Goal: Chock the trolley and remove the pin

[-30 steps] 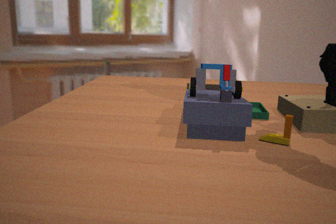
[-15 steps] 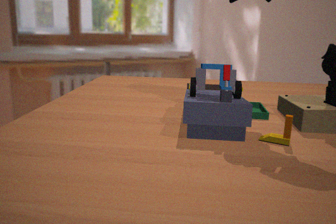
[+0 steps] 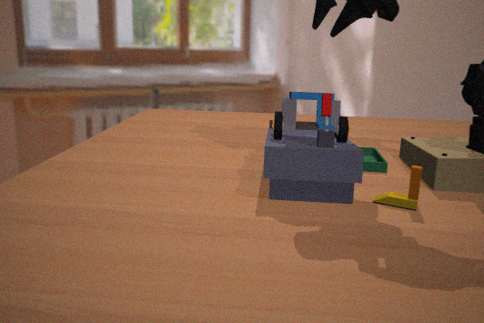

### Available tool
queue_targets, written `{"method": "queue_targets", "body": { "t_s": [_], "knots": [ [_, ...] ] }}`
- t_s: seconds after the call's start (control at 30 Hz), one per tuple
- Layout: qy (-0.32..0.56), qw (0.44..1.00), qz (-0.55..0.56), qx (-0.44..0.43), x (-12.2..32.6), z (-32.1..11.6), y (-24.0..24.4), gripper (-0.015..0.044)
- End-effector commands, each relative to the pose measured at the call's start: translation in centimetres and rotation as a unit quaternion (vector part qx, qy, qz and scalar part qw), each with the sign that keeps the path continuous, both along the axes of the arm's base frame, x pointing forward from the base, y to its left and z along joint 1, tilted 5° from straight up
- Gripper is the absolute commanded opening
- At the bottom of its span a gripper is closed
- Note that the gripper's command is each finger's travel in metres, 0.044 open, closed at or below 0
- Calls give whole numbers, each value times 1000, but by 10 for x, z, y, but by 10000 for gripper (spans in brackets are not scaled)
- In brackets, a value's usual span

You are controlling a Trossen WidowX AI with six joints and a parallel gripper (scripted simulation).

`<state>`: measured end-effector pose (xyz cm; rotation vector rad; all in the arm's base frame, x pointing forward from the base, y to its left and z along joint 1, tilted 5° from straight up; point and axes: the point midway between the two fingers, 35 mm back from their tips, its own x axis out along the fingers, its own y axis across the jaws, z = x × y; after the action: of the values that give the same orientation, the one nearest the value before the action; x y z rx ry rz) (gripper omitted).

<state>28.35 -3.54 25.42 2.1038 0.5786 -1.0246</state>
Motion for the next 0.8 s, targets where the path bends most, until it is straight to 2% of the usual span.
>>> {"method": "queue_targets", "body": {
  "t_s": [0.0, 0.37, 0.77],
  "knots": [
    [43, 999, 10, 12, 0, -22, 23, 190],
    [138, 989, 41, 13, -14, -69, 85, 190],
    [224, 971, 69, -32, -52, -115, 141, 190]
  ]
}}
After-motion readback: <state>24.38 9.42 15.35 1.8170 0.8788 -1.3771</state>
